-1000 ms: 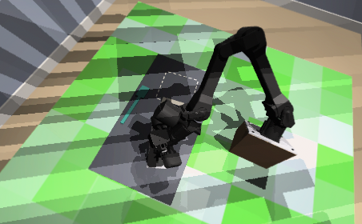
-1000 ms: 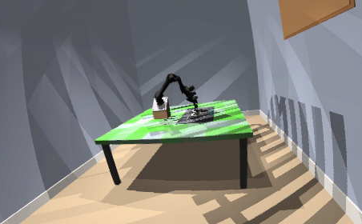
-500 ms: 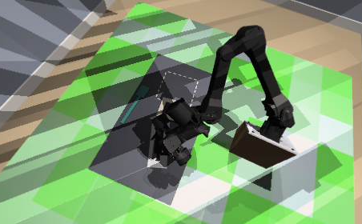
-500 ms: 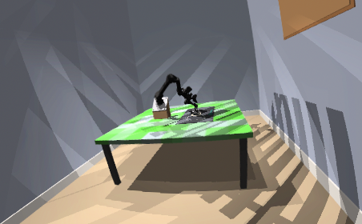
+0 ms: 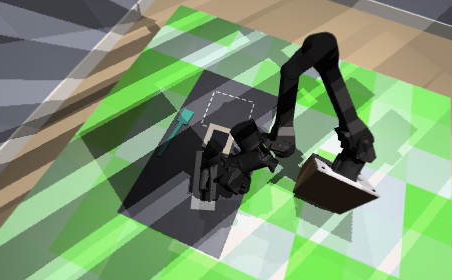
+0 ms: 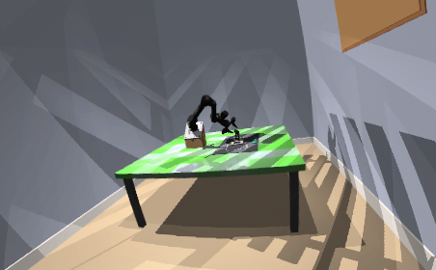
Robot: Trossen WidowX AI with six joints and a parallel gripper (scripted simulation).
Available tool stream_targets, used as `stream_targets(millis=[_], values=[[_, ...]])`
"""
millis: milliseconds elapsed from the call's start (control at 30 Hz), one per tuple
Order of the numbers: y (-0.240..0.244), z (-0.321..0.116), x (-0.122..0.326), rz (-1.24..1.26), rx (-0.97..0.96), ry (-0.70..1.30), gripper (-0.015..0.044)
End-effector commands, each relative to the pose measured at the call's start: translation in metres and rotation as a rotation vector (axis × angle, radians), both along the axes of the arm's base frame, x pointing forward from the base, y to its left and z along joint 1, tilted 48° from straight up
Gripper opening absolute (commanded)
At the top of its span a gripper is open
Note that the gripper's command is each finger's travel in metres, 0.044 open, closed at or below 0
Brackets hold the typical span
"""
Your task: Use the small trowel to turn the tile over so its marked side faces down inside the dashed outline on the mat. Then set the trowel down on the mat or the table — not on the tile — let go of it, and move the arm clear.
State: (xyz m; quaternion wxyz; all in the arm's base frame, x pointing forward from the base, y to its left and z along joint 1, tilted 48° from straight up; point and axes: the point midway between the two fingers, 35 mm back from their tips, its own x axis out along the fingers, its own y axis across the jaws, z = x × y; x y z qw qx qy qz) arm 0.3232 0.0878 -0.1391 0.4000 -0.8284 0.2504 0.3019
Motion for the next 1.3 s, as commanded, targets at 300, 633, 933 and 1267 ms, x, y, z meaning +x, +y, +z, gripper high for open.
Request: stream_targets(millis=[300,633,933,1267], values=[[-0.022,0.027,0.000,0.254,-0.261,-0.017,0.0300],[-0.023,0.023,0.006,0.254,-0.261,-0.017,0.0300],[-0.024,0.014,0.018,0.254,-0.261,-0.017,0.0300],[-0.027,0.003,0.030,0.254,-0.262,-0.017,0.0300]])
